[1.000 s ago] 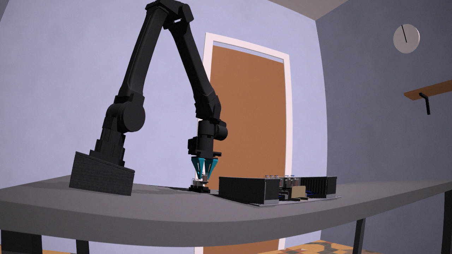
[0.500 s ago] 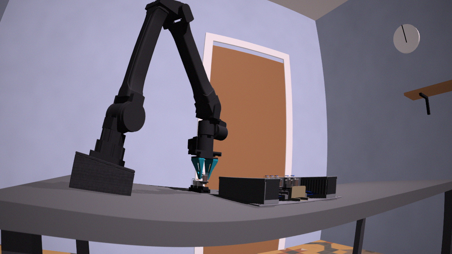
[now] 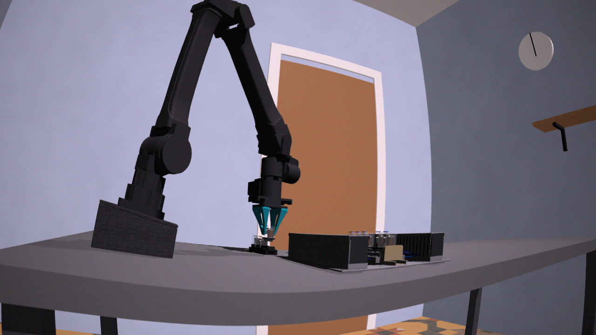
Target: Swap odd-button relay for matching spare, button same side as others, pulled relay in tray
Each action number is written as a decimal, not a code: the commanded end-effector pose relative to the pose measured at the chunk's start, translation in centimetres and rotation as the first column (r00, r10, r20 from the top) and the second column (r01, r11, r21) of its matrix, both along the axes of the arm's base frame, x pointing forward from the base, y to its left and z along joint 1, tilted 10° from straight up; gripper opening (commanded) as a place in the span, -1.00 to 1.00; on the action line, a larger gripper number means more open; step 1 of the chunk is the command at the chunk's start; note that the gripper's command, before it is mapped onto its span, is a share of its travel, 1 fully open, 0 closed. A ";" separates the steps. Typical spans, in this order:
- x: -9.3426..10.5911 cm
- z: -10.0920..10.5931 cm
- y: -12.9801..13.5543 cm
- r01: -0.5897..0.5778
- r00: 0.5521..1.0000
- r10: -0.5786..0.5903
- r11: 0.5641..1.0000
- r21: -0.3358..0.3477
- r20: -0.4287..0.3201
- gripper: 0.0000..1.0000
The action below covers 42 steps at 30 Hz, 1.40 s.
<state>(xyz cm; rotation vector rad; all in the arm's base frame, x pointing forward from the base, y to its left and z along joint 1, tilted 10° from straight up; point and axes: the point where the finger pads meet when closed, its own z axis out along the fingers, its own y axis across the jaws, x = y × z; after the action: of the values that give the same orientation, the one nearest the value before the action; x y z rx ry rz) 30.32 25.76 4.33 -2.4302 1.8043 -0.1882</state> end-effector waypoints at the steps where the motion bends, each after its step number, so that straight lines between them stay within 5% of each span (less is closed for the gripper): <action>1: 0.9 2.3 1.6 -0.005 0.999 0.004 0.999 0.038 0.036 -1.00; 31: 0.7 2.0 1.3 -0.005 1.000 0.004 0.999 0.032 0.030 -1.00; 42: 0.6 4.6 1.8 -0.005 0.999 0.002 0.999 0.047 0.044 -1.00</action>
<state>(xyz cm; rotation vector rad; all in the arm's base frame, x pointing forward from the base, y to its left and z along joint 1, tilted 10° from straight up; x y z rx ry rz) 29.71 25.39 5.06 -2.4435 1.8155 -0.1836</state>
